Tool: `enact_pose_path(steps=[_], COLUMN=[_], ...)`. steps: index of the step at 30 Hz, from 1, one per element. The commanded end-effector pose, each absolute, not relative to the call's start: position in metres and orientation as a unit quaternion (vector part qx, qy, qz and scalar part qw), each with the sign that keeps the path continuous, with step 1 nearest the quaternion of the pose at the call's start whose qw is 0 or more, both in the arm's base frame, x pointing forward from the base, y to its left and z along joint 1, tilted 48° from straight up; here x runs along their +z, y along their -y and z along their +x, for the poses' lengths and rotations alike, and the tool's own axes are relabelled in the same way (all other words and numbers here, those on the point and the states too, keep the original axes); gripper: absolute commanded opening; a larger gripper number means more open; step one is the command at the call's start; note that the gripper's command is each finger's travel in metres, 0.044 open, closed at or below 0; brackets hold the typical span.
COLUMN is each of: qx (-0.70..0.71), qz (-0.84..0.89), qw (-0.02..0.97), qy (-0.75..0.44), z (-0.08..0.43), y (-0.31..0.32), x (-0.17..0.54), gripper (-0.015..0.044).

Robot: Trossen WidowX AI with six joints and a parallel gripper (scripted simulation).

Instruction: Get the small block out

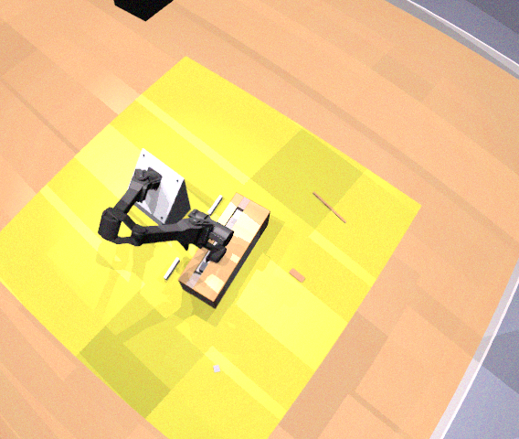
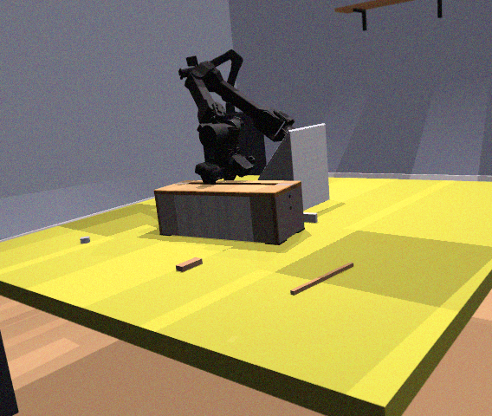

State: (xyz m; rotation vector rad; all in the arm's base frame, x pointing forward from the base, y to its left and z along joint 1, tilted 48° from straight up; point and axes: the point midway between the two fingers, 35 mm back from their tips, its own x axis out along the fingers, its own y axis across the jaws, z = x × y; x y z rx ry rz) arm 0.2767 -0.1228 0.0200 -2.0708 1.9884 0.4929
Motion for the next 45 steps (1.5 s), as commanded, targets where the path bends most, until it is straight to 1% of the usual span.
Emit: enact_pose_path(steps=[1, 23, 27, 33, 41, 43, 45], qx=[0.167, 0.166, 0.168, 0.167, 0.168, 0.180, 0.138], qz=[-0.705, -0.705, -0.705, -0.706, -0.709, -0.714, -0.701], qw=[0.111, 0.111, 0.114, 0.114, 0.109, 0.123, 0.202], qy=[-0.680, -0.680, -0.679, -0.679, -0.677, -0.665, -0.670], z=[0.275, 0.278, 0.281, 0.281, 0.281, 0.285, 0.285], y=[0.129, 0.154, 0.142, 0.105, 0.106, 0.099, 0.096], x=[0.025, 0.053, 0.059, 0.088, 0.085, 0.088, 0.092], gripper=[0.0400, 0.0400, 0.0400, 0.0400, 0.0400, 0.0348, 0.0295])
